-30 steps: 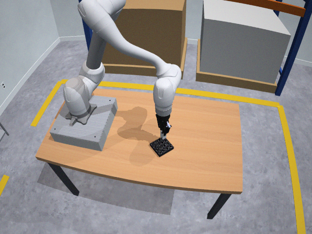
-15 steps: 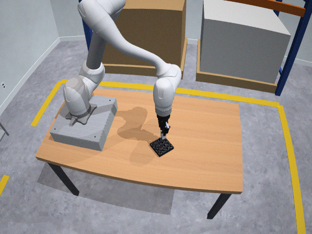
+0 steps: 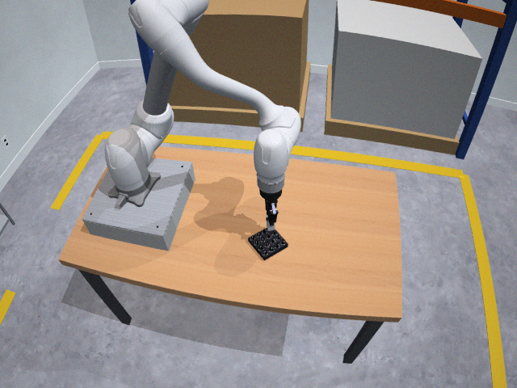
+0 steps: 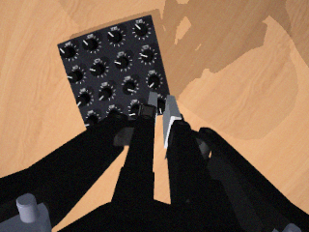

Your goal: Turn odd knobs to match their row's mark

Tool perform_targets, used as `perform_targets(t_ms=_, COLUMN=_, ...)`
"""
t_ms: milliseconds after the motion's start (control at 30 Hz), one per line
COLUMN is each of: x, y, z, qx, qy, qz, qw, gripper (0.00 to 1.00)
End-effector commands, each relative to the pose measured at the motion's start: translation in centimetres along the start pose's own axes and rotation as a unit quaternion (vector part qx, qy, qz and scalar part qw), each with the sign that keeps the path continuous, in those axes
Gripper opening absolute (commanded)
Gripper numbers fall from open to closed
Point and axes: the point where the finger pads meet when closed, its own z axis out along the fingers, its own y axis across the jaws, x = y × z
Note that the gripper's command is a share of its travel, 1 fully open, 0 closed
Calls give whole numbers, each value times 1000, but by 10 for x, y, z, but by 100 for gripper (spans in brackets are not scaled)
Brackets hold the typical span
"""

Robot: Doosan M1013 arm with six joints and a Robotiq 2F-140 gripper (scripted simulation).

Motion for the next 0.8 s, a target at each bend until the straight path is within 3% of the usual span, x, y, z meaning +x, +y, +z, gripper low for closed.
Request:
perform_targets(t_ms=0, x=0, y=0, z=0, qx=2, qy=1, qz=47, qw=999, gripper=5)
perform_targets(t_ms=367, x=0, y=0, z=0, qx=2, qy=1, qz=165, qw=986, gripper=5)
perform_targets(t_ms=767, x=0, y=0, z=0, qx=2, qy=0, qz=319, qw=948, gripper=5)
